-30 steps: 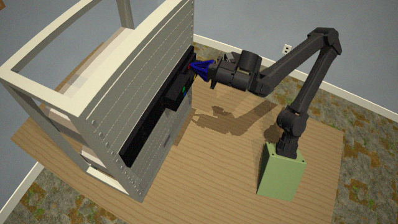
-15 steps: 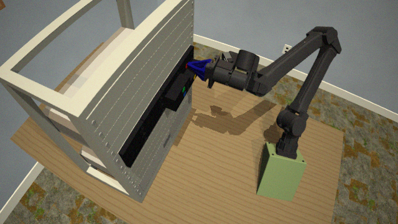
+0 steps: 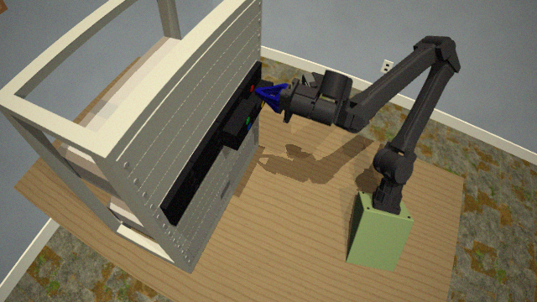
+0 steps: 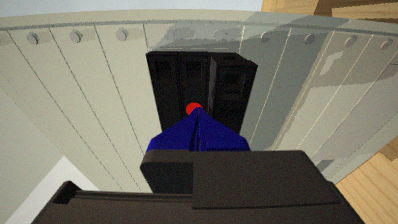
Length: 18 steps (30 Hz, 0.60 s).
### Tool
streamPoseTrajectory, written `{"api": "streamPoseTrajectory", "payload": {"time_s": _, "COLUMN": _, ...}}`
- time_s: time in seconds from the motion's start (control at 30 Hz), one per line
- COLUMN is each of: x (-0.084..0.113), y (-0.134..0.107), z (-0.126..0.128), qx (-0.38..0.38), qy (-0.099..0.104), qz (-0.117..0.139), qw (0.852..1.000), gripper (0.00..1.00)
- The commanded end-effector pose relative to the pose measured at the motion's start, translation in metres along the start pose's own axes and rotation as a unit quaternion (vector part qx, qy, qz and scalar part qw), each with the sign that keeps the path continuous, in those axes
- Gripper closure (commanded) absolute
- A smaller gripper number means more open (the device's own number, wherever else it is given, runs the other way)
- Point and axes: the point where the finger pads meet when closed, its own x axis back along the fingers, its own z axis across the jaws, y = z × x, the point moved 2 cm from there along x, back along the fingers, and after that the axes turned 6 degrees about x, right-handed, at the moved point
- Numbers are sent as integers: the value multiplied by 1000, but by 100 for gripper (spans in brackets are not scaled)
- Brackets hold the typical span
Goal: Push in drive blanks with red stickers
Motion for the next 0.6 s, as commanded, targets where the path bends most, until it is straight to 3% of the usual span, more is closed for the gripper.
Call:
{"api": "streamPoseTrajectory", "payload": {"time_s": 0.0, "x": 29, "y": 1, "z": 9, "qx": -7, "qy": 18, "qz": 0, "qw": 1000, "gripper": 100}}
{"api": "streamPoseTrajectory", "payload": {"time_s": 0.13, "x": 64, "y": -1, "z": 6, "qx": -3, "qy": 14, "qz": 4, "qw": 1000, "gripper": 100}}
{"api": "streamPoseTrajectory", "payload": {"time_s": 0.27, "x": 87, "y": -1, "z": 5, "qx": -5, "qy": 15, "qz": 3, "qw": 1000, "gripper": 100}}
{"api": "streamPoseTrajectory", "payload": {"time_s": 0.33, "x": 87, "y": -1, "z": 5, "qx": -5, "qy": 15, "qz": 3, "qw": 1000, "gripper": 100}}
{"api": "streamPoseTrajectory", "payload": {"time_s": 0.37, "x": 80, "y": 11, "z": 29, "qx": -28, "qy": 26, "qz": -12, "qw": 999, "gripper": 100}}
{"api": "streamPoseTrajectory", "payload": {"time_s": 0.57, "x": 90, "y": 1, "z": 5, "qx": -6, "qy": 12, "qz": -2, "qw": 1000, "gripper": 100}}
